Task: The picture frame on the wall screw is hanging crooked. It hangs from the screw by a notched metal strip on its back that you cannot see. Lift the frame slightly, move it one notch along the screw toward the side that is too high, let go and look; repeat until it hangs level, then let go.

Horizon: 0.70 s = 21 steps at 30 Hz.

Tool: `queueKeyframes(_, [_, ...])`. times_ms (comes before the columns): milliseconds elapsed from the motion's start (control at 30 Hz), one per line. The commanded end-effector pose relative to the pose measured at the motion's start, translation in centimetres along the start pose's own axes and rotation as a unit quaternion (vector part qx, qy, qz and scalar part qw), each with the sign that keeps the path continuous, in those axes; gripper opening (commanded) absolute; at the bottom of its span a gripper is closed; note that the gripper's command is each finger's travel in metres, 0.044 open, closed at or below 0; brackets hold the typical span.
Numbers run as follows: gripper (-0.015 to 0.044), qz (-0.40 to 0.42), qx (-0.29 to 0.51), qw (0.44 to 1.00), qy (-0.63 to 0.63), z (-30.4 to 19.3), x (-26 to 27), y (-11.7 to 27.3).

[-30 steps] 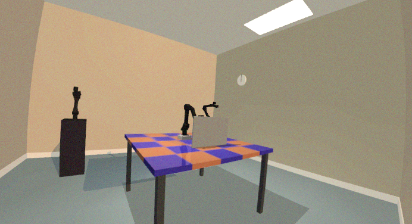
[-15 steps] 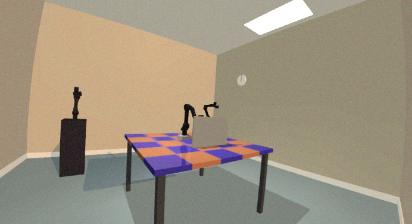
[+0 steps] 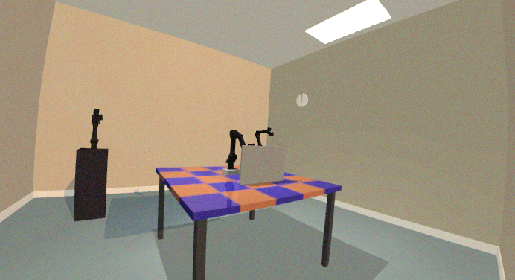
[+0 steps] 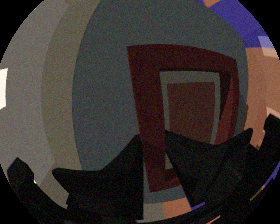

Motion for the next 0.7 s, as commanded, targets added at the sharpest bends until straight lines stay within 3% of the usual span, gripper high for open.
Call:
queueKeyframes(0, [0.0000, 0.002, 0.000, 1.000, -0.004, -0.01, 0.16, 0.01])
queueKeyframes(667, [0.0000, 0.002, 0.000, 1.000, -0.004, 0.04, 0.40, 0.01])
Point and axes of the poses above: the point midway between the two fingers, 35 mm back from their tips, its own y axis back along the fingers, its own x axis across the jaws, z = x × y, the point moved 10 cm from there along y, back along the fingers, and after that the axes turned 12 degrees about y, right-handed, at the moved point
